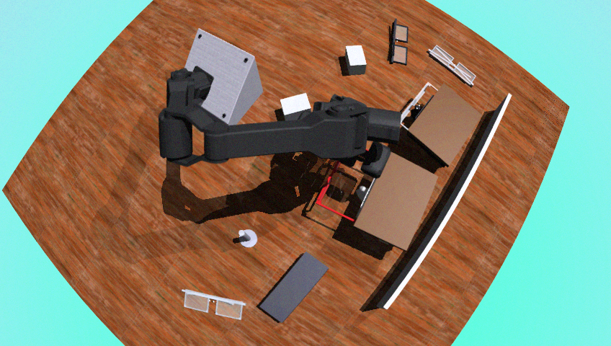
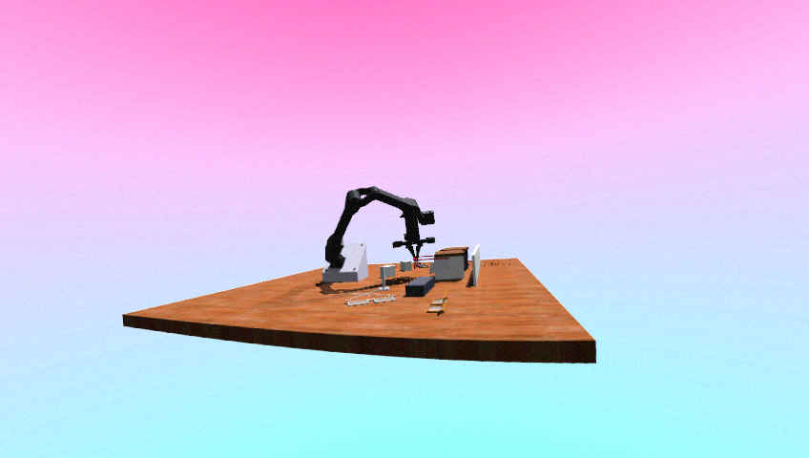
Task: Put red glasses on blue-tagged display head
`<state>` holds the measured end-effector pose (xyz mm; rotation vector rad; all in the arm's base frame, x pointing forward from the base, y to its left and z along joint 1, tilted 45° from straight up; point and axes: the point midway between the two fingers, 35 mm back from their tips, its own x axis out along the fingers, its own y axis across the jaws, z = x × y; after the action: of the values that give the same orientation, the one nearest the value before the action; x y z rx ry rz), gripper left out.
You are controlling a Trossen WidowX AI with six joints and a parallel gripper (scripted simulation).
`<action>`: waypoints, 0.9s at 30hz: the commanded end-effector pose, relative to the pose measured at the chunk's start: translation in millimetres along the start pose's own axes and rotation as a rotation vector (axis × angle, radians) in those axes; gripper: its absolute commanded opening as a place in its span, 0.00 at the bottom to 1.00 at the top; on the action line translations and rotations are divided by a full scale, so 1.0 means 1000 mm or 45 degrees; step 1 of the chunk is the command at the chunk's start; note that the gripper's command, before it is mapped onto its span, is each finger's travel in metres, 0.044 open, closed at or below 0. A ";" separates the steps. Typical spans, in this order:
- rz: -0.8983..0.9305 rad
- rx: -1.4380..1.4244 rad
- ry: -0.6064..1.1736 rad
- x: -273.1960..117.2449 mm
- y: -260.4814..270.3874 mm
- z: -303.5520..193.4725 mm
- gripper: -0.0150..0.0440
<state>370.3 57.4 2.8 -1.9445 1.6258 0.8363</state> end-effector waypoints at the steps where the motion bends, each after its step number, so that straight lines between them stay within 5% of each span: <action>1: 0.005 -0.008 0.008 0.002 -0.005 0.001 0.25; 27: 0.004 -0.007 0.008 0.004 -0.041 0.000 0.25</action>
<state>408.2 63.1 0.8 -1.9450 1.6250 0.8350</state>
